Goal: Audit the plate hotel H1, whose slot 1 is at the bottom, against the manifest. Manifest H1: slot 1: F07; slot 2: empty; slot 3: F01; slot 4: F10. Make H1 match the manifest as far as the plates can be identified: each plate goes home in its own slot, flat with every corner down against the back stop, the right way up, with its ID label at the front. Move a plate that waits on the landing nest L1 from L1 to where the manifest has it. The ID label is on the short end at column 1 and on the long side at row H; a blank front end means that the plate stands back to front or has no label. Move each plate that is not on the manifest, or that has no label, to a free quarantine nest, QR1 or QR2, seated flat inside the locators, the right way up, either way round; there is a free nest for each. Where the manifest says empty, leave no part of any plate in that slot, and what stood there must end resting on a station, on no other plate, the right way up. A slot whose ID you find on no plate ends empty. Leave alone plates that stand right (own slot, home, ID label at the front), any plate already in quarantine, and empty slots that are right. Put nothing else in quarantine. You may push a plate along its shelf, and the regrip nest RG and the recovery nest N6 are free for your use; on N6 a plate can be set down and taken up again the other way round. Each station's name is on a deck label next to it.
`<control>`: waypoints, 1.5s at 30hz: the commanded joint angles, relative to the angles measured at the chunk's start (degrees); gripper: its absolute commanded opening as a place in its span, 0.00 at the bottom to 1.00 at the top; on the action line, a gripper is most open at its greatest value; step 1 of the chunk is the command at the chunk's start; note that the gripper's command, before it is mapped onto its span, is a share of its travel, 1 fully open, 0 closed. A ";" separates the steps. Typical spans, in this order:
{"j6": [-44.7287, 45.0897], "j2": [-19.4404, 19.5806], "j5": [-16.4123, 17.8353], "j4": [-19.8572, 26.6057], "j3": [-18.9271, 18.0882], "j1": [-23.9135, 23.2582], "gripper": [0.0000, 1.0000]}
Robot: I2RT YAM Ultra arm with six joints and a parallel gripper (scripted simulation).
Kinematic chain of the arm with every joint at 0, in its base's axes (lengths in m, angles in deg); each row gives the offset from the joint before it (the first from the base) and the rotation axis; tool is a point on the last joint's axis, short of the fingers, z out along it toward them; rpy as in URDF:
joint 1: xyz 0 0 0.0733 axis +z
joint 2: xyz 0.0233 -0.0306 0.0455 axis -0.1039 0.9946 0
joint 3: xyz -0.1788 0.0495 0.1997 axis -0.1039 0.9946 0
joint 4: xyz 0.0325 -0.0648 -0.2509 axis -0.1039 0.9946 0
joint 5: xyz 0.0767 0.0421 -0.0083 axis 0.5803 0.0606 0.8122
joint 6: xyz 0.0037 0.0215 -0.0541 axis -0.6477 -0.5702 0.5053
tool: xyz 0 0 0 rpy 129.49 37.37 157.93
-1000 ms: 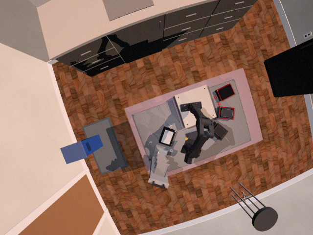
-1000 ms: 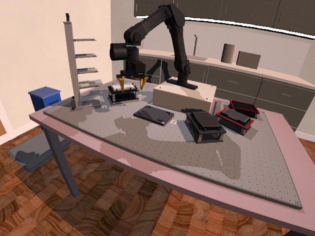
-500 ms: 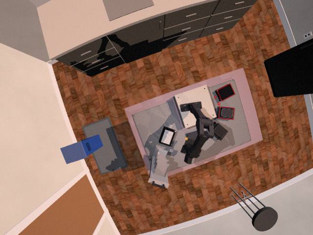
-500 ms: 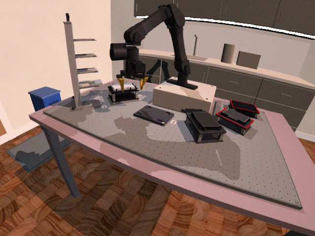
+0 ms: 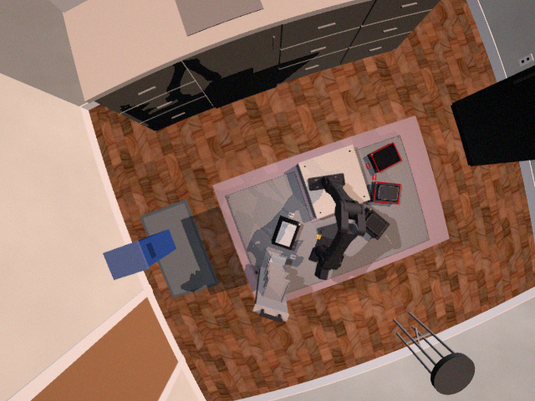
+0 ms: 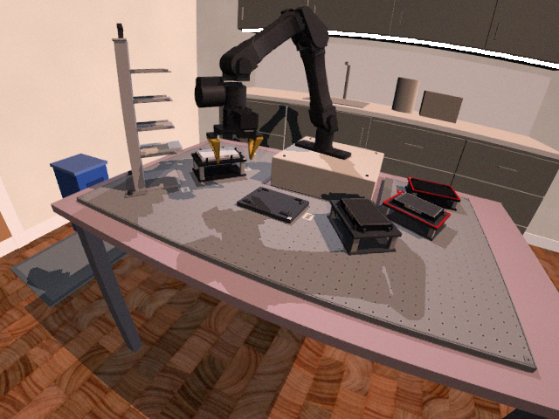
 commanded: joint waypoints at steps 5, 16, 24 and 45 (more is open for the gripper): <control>-0.07 -0.40 0.01 -0.09 -0.25 0.05 1.00; -0.07 -0.40 0.01 -0.09 -0.25 0.05 1.00; -0.05 -1.16 0.01 2.01 -1.58 0.03 1.00; 0.02 -3.06 0.01 8.78 -6.46 -0.04 1.00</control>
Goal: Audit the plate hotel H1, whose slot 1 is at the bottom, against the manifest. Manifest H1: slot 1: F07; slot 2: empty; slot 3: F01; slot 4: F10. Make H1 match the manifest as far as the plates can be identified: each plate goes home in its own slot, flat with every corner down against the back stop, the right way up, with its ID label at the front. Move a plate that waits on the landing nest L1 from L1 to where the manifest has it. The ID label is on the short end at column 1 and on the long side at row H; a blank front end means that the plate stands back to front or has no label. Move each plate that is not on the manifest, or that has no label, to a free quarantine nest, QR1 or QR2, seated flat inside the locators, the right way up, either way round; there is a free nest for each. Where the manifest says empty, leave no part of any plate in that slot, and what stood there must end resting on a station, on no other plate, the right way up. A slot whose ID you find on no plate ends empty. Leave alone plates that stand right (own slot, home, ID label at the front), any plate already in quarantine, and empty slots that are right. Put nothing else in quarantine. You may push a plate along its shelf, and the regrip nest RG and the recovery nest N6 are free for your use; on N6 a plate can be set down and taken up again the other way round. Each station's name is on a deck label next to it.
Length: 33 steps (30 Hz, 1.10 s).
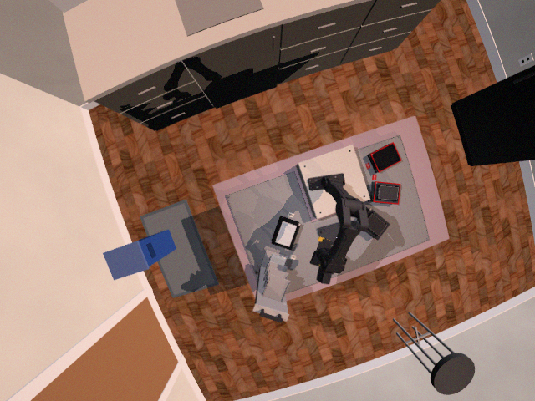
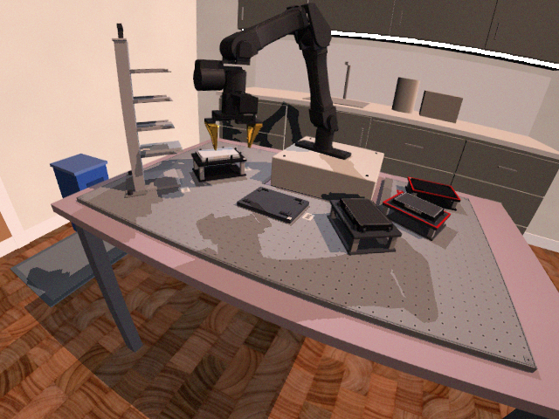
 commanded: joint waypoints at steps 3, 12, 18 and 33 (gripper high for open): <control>0.02 -0.72 0.01 2.45 -1.05 -0.05 1.00; 0.06 -1.40 0.01 6.21 -4.13 -0.09 1.00; 0.11 -1.79 0.01 9.76 -7.28 -0.13 1.00; 0.20 -1.92 0.01 17.60 -14.99 -0.23 1.00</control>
